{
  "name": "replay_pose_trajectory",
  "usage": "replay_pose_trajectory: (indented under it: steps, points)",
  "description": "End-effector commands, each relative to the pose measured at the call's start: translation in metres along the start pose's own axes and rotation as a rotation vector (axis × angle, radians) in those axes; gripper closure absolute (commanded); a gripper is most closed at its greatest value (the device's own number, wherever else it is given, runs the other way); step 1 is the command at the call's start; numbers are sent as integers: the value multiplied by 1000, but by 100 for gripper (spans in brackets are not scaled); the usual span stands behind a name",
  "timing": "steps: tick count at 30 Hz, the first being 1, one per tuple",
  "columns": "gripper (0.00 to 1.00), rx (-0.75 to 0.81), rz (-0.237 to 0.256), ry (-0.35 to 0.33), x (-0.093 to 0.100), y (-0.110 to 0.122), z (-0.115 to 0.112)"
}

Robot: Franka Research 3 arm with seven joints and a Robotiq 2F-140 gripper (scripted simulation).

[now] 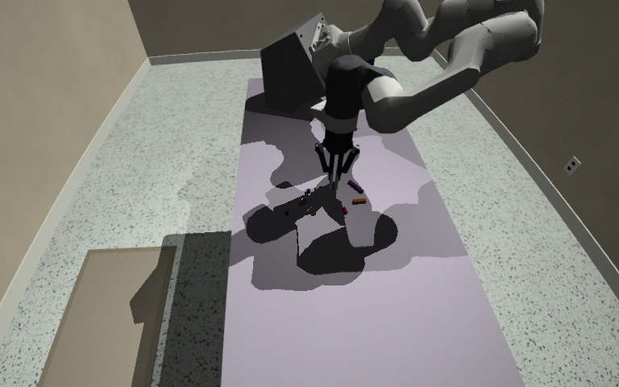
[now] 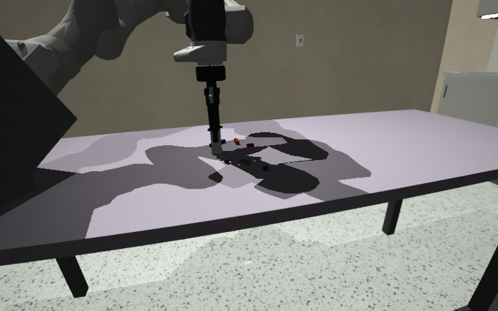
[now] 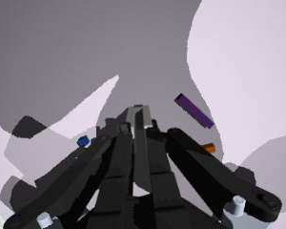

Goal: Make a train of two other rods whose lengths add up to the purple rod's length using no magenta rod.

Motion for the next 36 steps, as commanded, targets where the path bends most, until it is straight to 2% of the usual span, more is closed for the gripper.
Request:
replay_pose_trajectory:
  steps: [1, 11, 26, 31, 36]
  points:
    - [92, 6, 2, -1, -1, 0, -1]
    - [85, 6, 2, -1, -1, 0, -1]
    - [85, 6, 2, -1, 2, 0, -1]
    - [85, 6, 2, -1, 16, 0, -1]
    - [85, 6, 2, -1, 41, 0, -1]
Point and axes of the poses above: the point where the finger pads meet when closed, its own x axis back along the fingers, its own y axis across the jaws, z = x × y, the point moved 4 cm from there along x, back along the fingers, and after that the axes turned 3 degrees about x, right-handed, at the moved point
